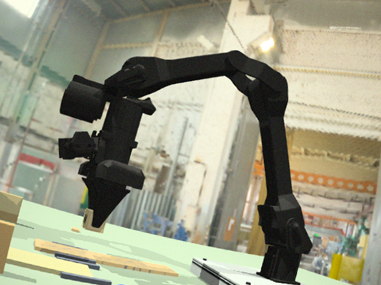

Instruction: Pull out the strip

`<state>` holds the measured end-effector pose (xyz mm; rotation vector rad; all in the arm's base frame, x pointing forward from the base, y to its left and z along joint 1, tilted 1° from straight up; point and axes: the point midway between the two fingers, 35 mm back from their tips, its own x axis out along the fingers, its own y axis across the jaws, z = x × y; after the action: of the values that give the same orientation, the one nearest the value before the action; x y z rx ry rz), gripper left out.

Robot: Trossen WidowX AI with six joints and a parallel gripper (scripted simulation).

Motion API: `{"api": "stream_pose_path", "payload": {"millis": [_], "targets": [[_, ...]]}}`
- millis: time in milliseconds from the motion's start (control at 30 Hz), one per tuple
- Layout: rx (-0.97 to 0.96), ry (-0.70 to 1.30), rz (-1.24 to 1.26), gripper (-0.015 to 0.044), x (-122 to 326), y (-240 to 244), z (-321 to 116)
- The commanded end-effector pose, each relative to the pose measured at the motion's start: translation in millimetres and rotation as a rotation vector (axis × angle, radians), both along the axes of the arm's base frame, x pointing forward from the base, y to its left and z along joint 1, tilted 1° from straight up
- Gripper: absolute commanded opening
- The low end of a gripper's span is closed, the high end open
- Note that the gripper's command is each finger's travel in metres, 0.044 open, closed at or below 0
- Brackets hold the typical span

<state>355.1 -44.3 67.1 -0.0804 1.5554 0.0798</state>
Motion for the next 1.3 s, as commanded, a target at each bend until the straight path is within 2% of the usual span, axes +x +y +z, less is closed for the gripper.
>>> {"api": "stream_pose_path", "payload": {"millis": [0, 400, 733, 1267], "targets": [[0.000, -0.002, -0.002, 0.0000, -11.9, 1.5, 1.5], [0.001, 0.002, -0.002, 0.0000, -52.0, 6.5, -1.0], [0.001, 0.002, -0.002, 0.0000, -52.9, 6.5, 34.2], [0.001, 0.002, -0.002, 0.0000, -52.9, 6.5, 35.0]]}}
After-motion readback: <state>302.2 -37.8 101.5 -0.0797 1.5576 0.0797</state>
